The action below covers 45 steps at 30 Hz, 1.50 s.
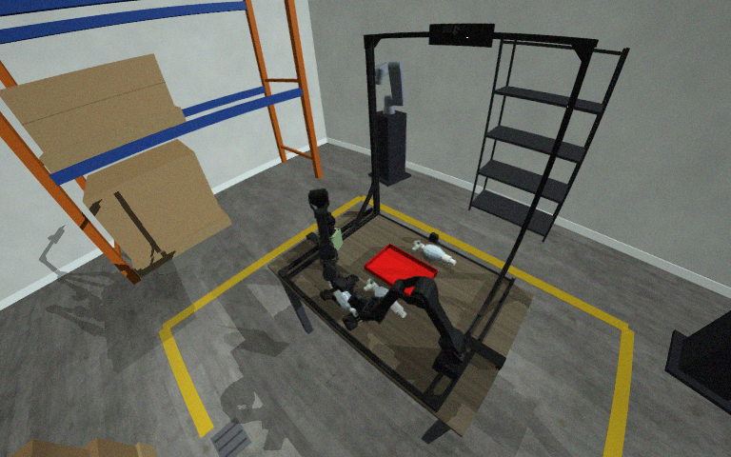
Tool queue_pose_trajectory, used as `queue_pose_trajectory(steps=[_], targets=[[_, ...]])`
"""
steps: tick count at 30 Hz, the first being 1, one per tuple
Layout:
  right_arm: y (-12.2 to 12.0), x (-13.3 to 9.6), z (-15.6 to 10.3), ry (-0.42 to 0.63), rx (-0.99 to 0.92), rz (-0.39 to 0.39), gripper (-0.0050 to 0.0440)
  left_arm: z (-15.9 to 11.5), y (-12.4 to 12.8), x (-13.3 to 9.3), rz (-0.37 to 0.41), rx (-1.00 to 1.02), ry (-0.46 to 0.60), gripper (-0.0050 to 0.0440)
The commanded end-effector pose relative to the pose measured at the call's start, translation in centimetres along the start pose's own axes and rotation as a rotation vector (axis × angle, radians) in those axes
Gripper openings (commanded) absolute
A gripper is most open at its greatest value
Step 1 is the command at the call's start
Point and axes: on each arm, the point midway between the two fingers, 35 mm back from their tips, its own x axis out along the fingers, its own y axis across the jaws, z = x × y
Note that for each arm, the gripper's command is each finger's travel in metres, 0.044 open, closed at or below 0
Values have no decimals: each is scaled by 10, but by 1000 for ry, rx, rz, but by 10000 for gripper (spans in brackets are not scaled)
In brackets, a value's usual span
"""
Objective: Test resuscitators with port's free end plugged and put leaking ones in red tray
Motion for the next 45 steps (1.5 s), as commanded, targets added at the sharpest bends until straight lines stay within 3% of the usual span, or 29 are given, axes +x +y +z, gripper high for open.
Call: queue_pose_trajectory(steps=[1, 25, 26, 45], targets=[[0, 0, 0, -1, 0, 0, 0, 0, 0, 0, 1, 0, 0, 0], [-1, 0, 0, -1, 1, -2, 0, 0, 0, -1, 0, -1, -1, 0], [0, 0, -1, 0, 0, -1, 440, 1, 0, 0, 1, 1, -2, 0], [0, 0, 0, -1, 0, -1, 440, 1, 0, -1, 1, 1, -2, 0]])
